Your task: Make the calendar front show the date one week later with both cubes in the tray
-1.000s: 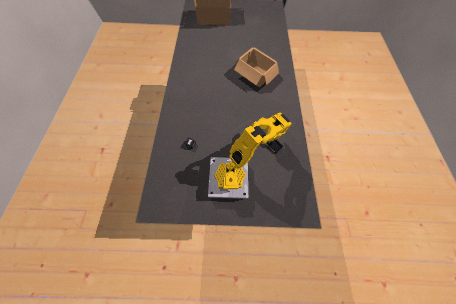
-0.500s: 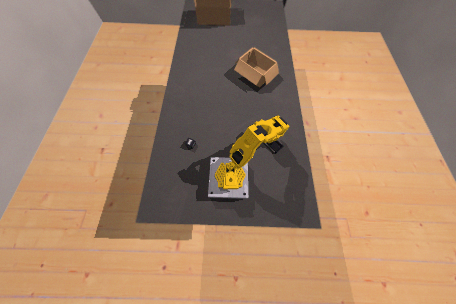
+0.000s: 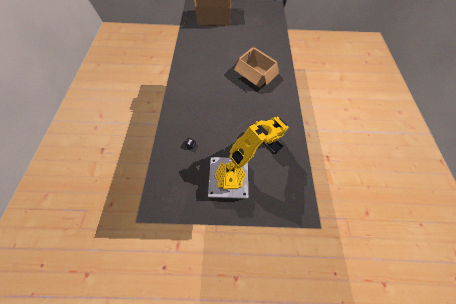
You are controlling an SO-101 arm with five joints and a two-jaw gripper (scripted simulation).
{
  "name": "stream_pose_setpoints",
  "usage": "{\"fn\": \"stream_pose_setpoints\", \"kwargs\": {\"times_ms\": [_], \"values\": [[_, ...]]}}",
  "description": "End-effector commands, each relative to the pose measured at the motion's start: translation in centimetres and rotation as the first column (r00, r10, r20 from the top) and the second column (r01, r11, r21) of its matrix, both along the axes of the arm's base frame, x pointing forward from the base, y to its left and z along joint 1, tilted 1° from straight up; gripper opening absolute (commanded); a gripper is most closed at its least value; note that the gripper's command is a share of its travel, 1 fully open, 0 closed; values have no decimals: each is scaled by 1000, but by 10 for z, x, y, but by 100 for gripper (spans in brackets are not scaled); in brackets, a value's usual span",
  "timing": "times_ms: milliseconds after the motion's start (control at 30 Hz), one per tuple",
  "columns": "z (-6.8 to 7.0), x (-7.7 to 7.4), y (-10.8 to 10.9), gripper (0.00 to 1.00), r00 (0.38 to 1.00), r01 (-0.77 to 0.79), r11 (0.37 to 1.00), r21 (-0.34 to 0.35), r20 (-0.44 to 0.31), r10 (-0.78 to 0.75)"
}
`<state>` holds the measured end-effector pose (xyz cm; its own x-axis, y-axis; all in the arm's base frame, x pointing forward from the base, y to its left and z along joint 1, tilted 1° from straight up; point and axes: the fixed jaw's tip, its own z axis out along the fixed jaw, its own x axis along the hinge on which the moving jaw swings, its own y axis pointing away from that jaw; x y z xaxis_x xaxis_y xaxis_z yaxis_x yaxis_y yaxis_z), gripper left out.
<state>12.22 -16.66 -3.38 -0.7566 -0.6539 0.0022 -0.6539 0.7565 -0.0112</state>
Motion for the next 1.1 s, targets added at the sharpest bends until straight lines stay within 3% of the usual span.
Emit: {"fn": "stream_pose_setpoints", "kwargs": {"times_ms": [0,1067], "values": [[-4,-4,3,35,1000,19,1000,19,-13,-18],[-4,1,-3,24,1000,19,1000,19,-13,-18]]}}
